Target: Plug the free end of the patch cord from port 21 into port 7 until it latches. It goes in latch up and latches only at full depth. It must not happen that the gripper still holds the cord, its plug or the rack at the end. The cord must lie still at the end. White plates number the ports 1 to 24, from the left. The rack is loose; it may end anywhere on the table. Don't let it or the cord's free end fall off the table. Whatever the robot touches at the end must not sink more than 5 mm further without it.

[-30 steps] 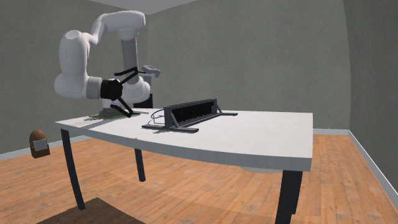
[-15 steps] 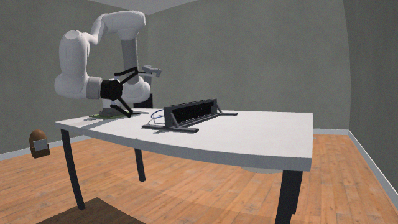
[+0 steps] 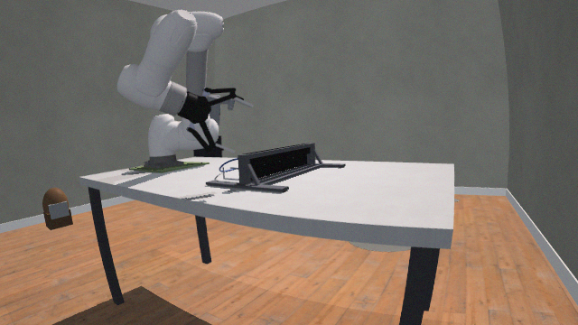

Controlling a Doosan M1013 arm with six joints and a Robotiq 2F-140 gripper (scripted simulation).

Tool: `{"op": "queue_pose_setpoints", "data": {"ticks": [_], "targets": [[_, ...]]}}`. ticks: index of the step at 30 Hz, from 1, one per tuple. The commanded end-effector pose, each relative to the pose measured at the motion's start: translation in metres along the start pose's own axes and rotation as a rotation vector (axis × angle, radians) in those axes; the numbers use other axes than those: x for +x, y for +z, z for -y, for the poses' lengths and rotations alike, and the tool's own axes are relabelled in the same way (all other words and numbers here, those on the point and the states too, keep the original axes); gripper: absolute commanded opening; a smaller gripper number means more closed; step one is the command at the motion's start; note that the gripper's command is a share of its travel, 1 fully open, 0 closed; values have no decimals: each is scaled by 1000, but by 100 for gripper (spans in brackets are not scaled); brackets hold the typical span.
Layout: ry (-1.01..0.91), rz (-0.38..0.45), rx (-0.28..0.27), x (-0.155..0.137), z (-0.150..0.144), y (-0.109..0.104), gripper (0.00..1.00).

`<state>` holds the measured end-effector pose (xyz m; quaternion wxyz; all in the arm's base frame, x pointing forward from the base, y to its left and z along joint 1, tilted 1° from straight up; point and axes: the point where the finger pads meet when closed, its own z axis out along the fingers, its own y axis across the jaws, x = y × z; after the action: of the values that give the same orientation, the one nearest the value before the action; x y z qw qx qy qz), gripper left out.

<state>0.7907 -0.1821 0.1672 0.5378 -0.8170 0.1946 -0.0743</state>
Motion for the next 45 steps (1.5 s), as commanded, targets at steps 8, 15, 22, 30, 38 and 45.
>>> {"op": "queue_pose_setpoints", "data": {"ticks": [8,15,22,30,38,45], "targets": [[-56,177,-312,-79,43,56,100],[-139,252,-594,-136,74,73,100],[-233,256,-828,-174,105,70,100],[-395,174,-1117,-211,162,48,100],[-652,316,-1126,-245,150,111,100],[-916,492,-1085,-288,124,178,100]]}}
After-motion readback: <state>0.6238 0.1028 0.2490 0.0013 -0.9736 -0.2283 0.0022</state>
